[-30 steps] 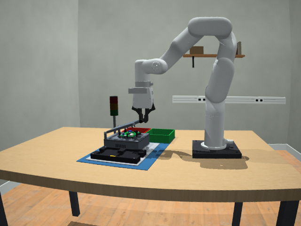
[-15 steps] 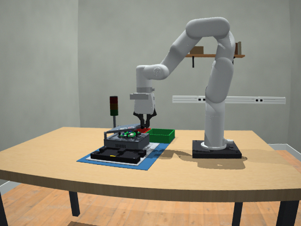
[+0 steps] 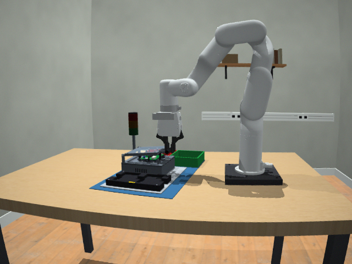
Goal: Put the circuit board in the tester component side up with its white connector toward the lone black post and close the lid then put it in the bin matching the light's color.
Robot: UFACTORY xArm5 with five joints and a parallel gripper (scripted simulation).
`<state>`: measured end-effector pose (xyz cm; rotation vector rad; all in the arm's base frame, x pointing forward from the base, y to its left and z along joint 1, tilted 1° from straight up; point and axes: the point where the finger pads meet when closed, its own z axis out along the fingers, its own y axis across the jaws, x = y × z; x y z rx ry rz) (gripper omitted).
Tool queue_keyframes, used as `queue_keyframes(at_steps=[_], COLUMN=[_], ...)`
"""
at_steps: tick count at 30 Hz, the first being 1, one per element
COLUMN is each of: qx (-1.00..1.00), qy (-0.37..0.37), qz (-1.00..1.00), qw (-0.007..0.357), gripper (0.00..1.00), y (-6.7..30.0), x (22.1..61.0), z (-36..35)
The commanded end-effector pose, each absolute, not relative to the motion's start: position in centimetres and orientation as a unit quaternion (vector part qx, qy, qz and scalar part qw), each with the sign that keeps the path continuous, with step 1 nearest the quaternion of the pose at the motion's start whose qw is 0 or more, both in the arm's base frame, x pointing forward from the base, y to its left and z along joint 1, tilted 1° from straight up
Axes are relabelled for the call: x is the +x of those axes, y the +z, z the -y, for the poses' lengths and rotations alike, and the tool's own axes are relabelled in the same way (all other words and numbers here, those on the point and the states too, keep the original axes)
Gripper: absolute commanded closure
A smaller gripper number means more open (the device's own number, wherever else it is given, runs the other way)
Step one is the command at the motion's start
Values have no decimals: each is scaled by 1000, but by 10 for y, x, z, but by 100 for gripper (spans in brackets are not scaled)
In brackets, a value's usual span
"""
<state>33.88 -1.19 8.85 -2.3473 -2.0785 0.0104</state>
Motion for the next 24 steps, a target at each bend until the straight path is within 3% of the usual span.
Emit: queue_keyframes(at_steps=[1,24], qx=[-749,-749], qy=[2,2], qz=[663,663], qw=[2,2], gripper=[100,100], y=[88,85], x=[340,339], z=[12,12])
